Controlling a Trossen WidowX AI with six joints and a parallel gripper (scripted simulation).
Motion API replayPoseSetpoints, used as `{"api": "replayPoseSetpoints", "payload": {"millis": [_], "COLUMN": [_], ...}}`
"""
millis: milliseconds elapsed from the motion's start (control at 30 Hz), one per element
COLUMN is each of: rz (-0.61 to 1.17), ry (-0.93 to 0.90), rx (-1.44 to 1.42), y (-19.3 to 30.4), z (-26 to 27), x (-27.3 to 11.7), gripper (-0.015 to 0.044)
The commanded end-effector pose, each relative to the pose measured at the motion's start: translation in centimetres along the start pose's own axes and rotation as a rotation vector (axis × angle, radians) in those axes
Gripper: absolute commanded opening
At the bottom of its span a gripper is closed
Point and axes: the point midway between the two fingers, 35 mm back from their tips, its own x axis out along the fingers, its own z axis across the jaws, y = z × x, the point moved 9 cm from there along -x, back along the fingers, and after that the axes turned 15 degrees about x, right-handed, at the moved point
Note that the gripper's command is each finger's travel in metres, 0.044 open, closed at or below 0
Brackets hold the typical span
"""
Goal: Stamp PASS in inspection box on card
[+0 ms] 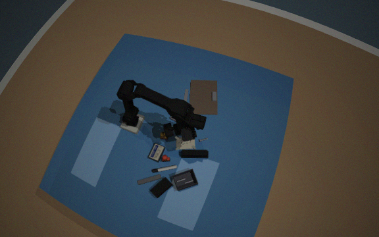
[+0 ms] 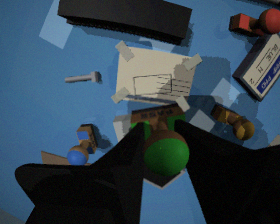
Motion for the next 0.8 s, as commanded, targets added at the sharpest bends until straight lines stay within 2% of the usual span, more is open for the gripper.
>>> {"api": "replayPoseSetpoints", "payload": {"millis": [0, 767], "rz": [-0.003, -0.004], "ry": [0.005, 0.005], "rx": [0.095, 0.095], "y": [-1.3, -1.4], "z": [0.0, 0.1], "x": [0.1, 1.4], "gripper": [0.0000, 0.0000]}}
